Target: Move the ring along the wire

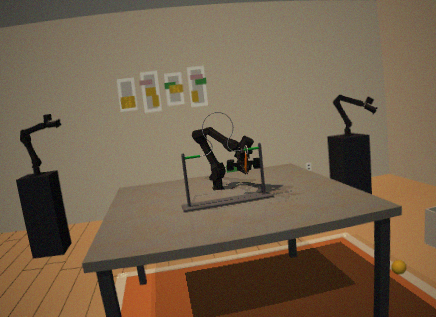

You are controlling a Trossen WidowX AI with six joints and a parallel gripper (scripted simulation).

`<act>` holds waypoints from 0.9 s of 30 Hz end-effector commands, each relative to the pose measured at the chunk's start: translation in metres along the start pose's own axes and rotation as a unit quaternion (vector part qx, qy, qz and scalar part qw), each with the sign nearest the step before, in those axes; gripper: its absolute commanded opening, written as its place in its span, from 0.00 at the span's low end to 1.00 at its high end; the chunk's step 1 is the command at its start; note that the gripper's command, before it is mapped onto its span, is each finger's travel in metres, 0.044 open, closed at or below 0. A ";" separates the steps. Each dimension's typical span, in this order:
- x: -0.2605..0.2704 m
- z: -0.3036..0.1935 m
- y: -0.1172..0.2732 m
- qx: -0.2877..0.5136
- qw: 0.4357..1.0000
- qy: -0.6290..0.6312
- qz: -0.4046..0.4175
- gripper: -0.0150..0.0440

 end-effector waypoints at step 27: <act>0.012 -0.008 -0.005 -0.002 1.000 -0.002 -0.001 0.00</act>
Point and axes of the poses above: the point midway between the two fingers, 35 mm back from their tips, its own y axis back along the fingers, its own x axis across the jaws, z = x × y, the point moved 1 cm from there along y, back along the fingers, and after that the axes turned 14 degrees about y, right-handed, at the moved point
